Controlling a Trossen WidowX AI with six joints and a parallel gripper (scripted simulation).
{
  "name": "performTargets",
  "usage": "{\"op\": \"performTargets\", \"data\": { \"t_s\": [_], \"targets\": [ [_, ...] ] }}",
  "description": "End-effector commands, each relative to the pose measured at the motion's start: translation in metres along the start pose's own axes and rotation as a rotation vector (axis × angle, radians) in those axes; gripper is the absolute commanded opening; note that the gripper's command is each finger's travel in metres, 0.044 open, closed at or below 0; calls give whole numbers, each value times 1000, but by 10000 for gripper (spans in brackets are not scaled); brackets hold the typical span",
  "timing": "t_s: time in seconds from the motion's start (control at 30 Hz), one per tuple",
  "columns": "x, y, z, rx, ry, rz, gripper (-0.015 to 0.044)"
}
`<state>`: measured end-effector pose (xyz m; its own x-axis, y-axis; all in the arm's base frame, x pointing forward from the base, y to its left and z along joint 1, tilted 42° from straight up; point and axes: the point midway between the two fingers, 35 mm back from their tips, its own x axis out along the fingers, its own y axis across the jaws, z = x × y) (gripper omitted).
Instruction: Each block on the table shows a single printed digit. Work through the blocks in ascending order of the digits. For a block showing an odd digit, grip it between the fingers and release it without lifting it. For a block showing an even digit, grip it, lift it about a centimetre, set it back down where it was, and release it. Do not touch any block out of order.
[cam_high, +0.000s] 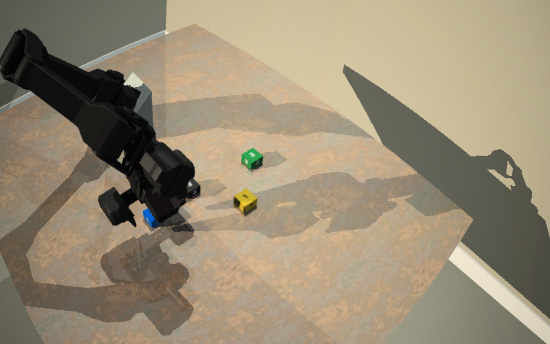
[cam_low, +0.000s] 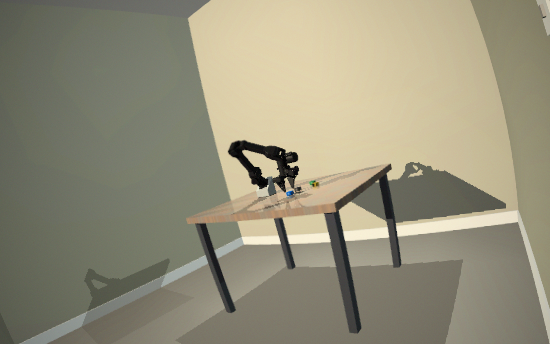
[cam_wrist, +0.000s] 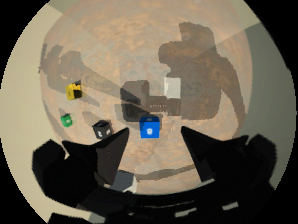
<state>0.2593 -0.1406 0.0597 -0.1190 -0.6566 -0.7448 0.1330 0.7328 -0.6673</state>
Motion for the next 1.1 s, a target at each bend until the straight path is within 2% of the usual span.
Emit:
{"op": "performTargets", "data": {
  "t_s": [0.0, 0.27, 0.63, 1.07],
  "targets": [
    [8, -1, -1, -6, 3, -7, 400],
    [18, -1, -2, -6, 3, -8, 400],
    [18, -1, -2, -6, 3, -8, 120],
    [18, -1, -2, -6, 3, -8, 120]
  ]
}}
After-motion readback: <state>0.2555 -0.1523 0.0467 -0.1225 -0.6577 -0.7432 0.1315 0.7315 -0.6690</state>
